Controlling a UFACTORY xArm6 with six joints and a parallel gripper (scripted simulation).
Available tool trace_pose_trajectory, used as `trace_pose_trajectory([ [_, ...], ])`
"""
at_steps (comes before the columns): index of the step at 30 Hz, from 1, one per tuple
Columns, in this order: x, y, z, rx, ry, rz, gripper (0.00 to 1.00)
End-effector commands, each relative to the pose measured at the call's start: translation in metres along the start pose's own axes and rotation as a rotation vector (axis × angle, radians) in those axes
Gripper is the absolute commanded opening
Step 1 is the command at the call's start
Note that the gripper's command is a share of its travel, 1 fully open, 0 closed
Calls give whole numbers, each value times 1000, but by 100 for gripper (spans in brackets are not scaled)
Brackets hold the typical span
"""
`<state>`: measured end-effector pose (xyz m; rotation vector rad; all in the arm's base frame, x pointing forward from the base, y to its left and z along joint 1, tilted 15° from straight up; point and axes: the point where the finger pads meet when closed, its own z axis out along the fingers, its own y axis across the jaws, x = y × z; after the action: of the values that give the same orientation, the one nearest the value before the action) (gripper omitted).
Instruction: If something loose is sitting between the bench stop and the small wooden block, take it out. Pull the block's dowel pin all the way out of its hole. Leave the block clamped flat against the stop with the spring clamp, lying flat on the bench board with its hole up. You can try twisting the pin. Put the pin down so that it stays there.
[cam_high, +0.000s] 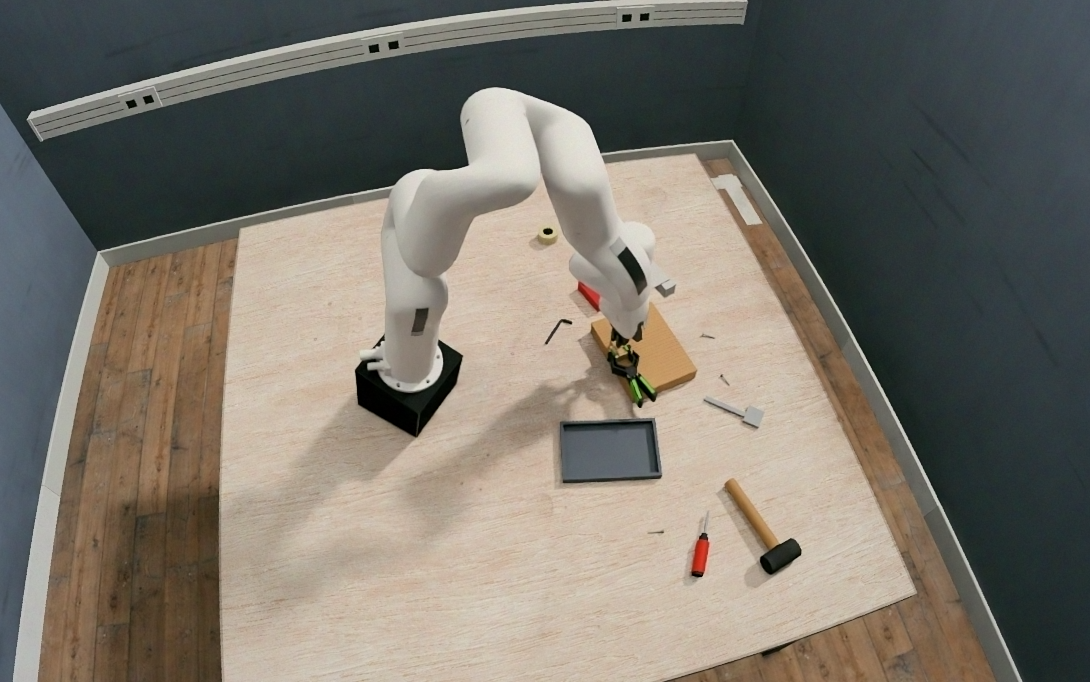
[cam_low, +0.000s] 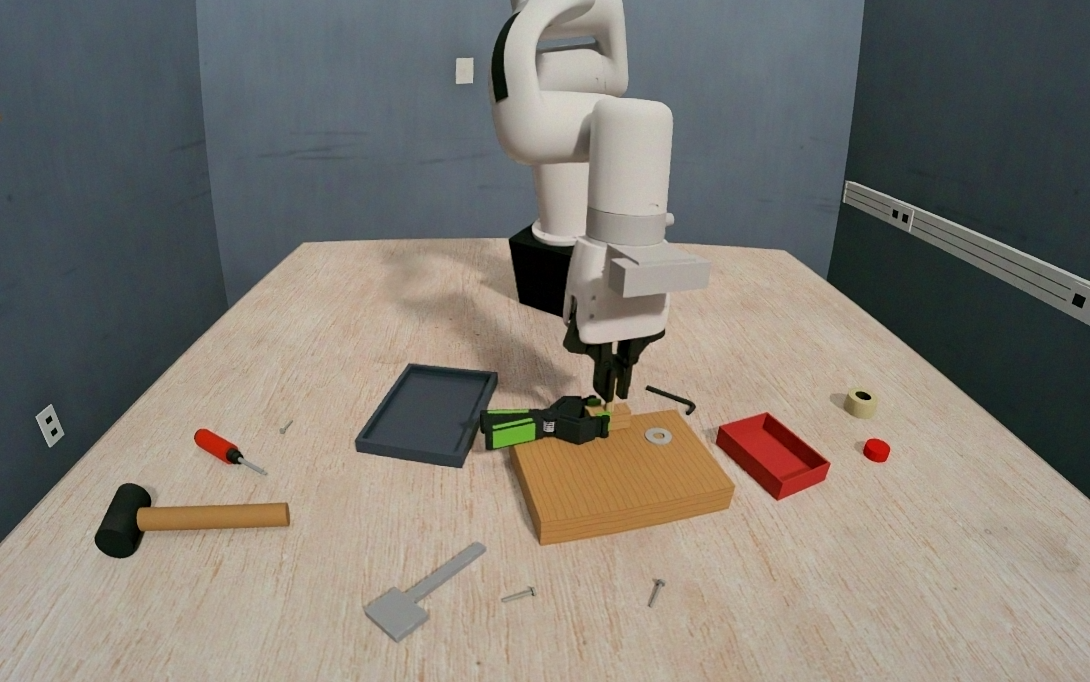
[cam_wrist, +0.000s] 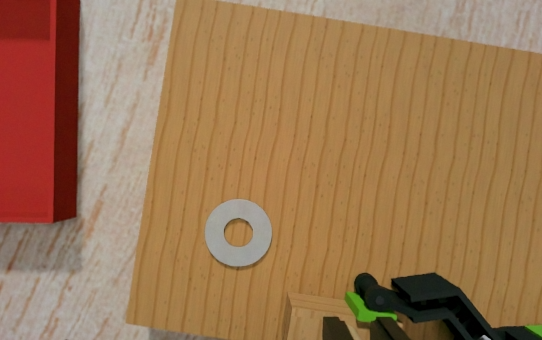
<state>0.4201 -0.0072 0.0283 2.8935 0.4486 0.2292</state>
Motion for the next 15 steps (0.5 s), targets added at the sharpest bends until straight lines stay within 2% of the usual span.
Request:
trace_pose_trajectory([
  [1,1,0,-1,2,2,-54,0],
  [15,1,0,-1,2,2,-174,0],
])
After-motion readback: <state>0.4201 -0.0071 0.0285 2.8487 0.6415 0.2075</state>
